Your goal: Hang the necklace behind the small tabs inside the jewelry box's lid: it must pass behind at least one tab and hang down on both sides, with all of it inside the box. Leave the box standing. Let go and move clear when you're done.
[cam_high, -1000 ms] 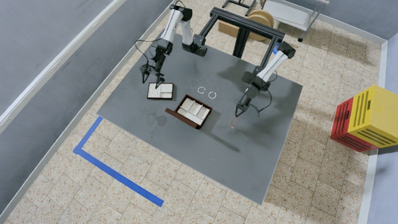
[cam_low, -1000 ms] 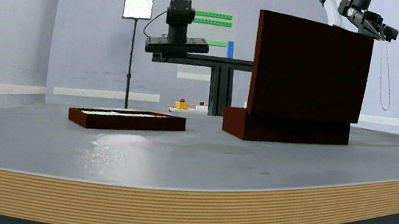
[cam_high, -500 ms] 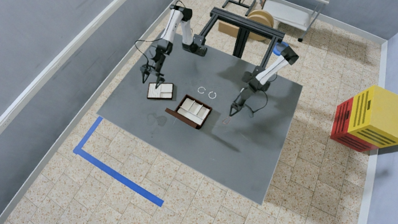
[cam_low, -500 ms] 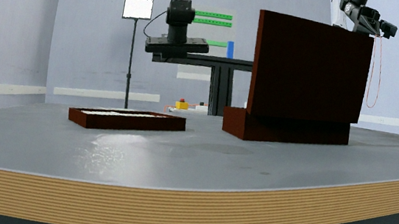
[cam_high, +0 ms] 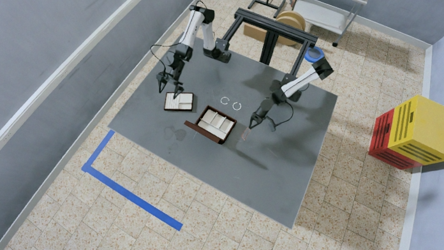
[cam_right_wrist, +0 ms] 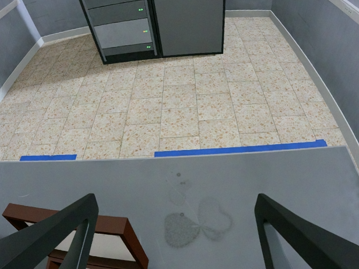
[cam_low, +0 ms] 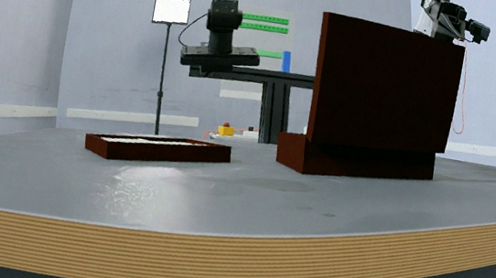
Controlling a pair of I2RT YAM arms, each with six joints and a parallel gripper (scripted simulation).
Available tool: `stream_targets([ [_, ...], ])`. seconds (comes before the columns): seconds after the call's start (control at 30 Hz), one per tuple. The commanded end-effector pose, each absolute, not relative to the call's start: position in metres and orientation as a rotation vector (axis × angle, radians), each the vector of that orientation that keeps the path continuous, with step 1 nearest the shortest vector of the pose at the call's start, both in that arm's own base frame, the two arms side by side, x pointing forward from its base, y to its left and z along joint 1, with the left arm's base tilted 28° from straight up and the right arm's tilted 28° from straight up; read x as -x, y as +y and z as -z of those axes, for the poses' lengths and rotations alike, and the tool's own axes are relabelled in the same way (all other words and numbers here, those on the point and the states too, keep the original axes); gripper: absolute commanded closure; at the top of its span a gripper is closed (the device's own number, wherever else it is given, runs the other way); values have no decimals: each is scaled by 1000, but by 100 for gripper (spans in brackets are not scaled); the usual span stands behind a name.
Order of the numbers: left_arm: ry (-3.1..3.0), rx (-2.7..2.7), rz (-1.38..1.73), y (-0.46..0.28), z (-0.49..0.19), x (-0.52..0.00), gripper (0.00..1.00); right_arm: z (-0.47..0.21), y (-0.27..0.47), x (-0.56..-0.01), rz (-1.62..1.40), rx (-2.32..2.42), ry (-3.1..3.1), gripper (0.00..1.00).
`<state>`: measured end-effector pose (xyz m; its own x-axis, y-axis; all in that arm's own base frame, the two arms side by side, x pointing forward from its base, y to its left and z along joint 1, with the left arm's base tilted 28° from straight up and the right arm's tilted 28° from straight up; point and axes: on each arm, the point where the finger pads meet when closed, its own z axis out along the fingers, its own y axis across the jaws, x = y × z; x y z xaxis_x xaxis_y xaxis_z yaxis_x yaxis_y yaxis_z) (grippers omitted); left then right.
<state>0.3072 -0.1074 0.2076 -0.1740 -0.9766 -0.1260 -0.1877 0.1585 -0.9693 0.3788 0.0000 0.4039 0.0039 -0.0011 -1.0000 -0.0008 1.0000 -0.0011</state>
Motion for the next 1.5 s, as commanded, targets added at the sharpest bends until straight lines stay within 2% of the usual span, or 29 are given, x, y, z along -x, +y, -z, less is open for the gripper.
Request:
stream_targets([
  [0.0,1483,1150,1165,-118,-234,-314,97,-425,4,-370,-10,4,1514,0],
  [1.47,1527,1131,1117,-236,-237,-341,97,-425,4,-370,-10,4,1514,0],
])
